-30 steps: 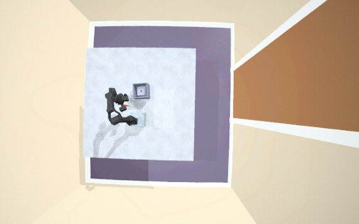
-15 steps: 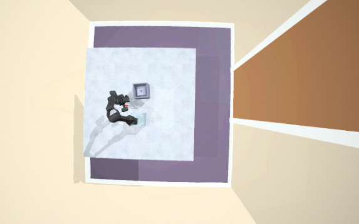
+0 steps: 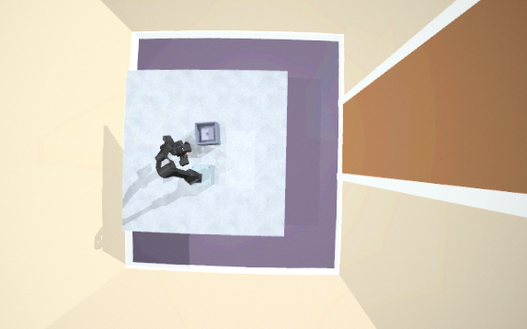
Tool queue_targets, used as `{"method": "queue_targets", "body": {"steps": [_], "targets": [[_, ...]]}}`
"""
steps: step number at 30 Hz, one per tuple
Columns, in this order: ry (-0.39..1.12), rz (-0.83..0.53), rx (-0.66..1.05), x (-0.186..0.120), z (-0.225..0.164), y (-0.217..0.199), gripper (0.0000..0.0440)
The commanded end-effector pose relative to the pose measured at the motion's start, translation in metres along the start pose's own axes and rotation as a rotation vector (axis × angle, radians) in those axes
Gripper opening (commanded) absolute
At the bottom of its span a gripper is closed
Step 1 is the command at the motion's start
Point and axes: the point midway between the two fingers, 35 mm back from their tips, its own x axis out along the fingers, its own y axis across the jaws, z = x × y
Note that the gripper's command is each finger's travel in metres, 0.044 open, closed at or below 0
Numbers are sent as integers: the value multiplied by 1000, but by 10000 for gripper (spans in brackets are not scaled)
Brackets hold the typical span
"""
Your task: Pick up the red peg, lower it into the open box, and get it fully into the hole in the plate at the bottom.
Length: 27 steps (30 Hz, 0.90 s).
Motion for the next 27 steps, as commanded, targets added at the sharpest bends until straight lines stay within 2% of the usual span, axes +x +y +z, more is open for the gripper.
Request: {"method": "queue_targets", "body": {"steps": [1,3,5,27], "targets": [[25,-6,-13,1,-2,1,61],[39,-9,-18,0,-2,2,10],[20,6,-32,-4,2,3,0],[-143,102,-202,-68,35,8,1]]}}
